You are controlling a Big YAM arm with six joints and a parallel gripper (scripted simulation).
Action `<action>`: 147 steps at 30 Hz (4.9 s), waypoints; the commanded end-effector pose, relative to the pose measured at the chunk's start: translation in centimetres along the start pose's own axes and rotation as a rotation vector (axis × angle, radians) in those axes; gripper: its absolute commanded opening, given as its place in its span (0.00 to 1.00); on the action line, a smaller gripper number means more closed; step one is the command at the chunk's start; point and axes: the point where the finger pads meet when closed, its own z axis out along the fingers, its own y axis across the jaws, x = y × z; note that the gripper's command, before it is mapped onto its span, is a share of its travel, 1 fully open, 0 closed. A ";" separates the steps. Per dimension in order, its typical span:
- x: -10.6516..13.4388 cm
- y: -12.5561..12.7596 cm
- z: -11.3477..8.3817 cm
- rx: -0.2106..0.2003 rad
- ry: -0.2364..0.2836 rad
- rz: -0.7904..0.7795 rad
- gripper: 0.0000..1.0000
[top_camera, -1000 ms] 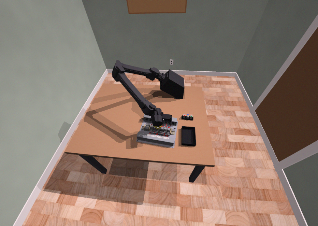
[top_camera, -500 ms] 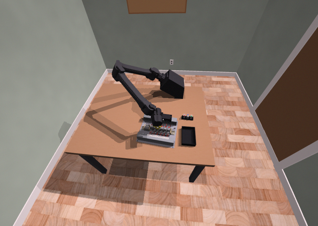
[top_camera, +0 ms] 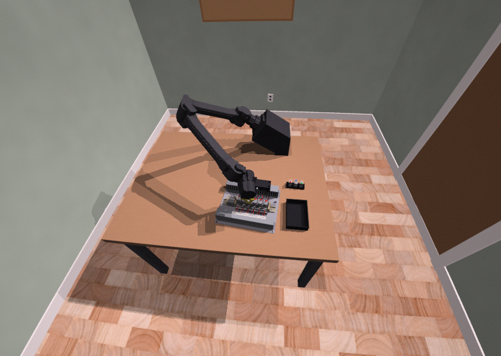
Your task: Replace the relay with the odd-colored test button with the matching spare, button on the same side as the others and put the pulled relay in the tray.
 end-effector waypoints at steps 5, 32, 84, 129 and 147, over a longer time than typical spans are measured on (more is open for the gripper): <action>1.4 -1.2 0.2 0.003 -0.003 0.038 0.59; 0.9 -0.6 1.2 -0.004 0.000 0.023 0.59; 0.5 0.1 4.4 -0.017 0.002 0.006 0.59; 0.3 0.3 4.6 -0.015 0.002 0.008 0.59; 0.3 0.3 4.6 -0.016 0.002 0.007 0.59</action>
